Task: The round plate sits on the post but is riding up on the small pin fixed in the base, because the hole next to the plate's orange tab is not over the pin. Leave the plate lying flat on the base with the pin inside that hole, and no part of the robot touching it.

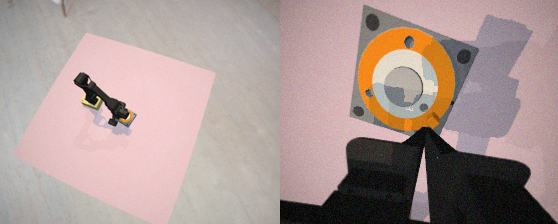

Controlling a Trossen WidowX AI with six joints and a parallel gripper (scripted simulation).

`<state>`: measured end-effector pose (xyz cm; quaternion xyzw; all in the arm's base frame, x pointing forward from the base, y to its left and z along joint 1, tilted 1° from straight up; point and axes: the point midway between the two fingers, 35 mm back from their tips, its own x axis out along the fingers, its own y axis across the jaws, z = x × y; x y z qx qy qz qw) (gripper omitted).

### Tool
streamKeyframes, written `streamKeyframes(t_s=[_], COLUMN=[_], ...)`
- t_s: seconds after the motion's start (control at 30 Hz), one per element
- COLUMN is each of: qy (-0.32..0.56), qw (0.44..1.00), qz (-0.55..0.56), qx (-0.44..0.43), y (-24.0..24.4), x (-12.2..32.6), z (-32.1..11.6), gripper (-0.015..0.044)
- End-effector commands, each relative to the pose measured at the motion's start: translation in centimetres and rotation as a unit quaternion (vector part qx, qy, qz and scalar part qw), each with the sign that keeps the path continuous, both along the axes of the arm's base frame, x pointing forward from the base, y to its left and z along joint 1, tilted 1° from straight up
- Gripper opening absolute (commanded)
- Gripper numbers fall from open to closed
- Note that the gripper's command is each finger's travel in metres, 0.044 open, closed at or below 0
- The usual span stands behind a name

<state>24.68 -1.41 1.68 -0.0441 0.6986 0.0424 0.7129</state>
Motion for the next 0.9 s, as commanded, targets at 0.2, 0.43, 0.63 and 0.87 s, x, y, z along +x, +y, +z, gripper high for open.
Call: streamKeyframes(t_s=[0.2, 0.43, 0.63, 0.87], qy=[0.004, 0.004, 0.004, 0.004], qw=[1.0, 1.0, 1.0, 1.0], qz=[0.001, 0.001, 0.001, 0.001], qx=[-0.003, -0.003, -0.003, -0.003], y=[-1.0, -1.2, -1.3, -1.5], x=[1.1, 1.5, 1.9, 2.2], z=[0.0, 0.1, 0.1, 0.0], gripper=[0.0, 0.0, 0.0, 0.0])
